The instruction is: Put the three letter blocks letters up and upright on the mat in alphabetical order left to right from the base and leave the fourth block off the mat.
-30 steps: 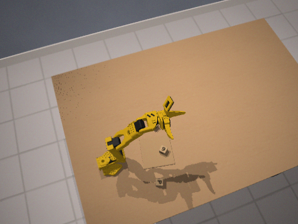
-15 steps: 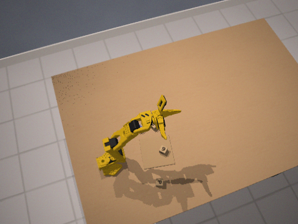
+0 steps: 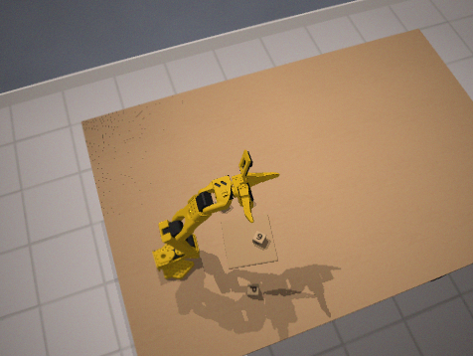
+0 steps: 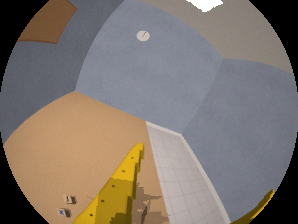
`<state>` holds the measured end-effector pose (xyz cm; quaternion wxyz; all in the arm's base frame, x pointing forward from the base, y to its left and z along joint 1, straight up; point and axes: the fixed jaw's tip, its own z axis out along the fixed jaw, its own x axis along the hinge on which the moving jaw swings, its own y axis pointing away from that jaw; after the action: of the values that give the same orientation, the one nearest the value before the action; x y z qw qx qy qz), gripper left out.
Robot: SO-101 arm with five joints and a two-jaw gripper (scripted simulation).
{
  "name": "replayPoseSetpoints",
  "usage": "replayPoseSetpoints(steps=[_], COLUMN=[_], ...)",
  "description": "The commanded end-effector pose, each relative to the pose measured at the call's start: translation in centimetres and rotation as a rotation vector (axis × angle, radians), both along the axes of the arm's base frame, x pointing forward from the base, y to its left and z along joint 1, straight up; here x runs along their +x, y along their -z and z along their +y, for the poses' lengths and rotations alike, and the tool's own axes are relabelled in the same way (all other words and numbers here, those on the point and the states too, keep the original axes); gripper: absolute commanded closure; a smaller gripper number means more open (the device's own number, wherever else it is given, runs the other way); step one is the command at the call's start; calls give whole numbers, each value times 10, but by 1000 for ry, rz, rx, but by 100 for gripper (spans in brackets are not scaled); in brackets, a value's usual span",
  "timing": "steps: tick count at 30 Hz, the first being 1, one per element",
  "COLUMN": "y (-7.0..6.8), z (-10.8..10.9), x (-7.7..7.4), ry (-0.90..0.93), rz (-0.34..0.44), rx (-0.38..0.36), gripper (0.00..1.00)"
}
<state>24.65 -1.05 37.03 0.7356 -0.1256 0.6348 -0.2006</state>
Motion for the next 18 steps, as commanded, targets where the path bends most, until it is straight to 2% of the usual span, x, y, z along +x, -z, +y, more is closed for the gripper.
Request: replayPoseSetpoints(steps=[1, 5, 12, 18], y=[-22, -28, -29, -40], z=[1, 2, 2, 3], x=[-22, -30, -32, -50], ry=[0, 0, 0, 0], rz=[-103, -133, -141, -203], rx=[-6, -8, -9, -13], gripper=[0, 0, 0, 0])
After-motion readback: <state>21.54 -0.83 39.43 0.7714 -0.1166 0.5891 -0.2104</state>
